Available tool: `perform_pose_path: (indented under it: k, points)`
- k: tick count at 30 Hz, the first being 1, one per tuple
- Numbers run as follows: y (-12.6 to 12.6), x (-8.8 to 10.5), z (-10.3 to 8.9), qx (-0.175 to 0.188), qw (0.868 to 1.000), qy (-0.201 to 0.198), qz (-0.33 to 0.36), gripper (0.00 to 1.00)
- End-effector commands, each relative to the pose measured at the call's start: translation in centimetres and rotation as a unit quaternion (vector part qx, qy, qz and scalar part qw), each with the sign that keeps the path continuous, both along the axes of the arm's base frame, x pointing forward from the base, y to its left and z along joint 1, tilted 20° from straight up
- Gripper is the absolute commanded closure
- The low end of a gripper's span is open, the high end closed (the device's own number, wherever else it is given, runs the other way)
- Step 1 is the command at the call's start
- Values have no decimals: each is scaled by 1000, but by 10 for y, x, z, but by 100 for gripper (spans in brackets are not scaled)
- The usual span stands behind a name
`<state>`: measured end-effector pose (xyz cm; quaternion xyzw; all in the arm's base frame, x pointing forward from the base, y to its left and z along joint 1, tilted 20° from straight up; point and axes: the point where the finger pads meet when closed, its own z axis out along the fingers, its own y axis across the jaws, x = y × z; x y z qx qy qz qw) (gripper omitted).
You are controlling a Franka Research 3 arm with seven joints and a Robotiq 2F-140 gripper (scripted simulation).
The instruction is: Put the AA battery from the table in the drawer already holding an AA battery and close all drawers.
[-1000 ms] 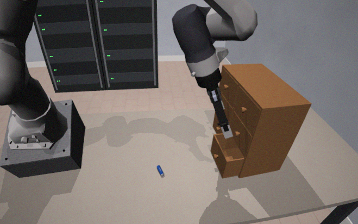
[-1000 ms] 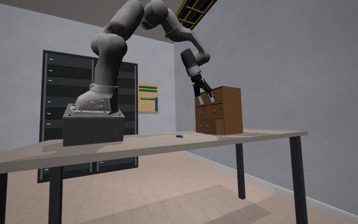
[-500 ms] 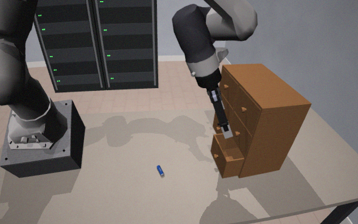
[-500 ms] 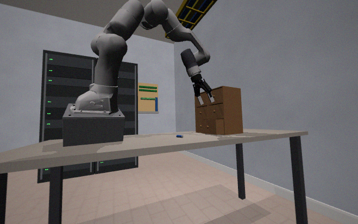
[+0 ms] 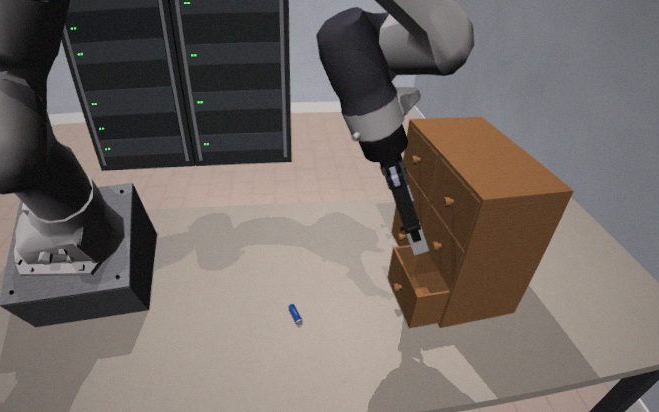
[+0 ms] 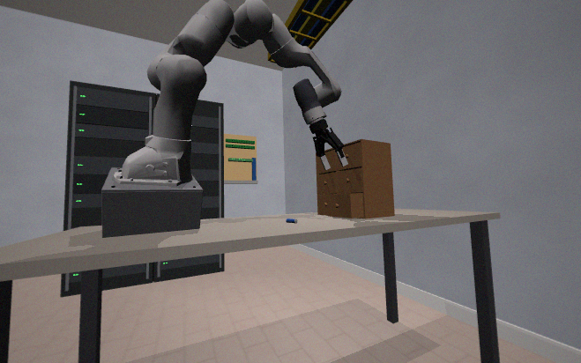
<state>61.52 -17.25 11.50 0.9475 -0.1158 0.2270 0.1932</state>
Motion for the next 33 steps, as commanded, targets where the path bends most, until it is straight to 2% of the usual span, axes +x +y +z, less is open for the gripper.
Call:
perform_pose_path:
  k: [1, 10, 15, 19, 22, 24, 29, 33]
  points:
    - [1, 0, -2, 1, 1000, -1, -1, 0]
    - [1, -1, -1, 2, 1000, 2, -1, 0]
    - [5, -9, 7, 5, 1000, 22, 1, 0]
    - [12, -25, 21, 10, 998, 58, 4, 0]
    - [21, -43, 39, 16, 995, 101, 7, 0]
    - [21, -43, 39, 16, 995, 101, 7, 0]
    - [37, -77, 70, 28, 983, 180, 14, 0]
    - [43, -90, 83, 33, 977, 212, 16, 0]
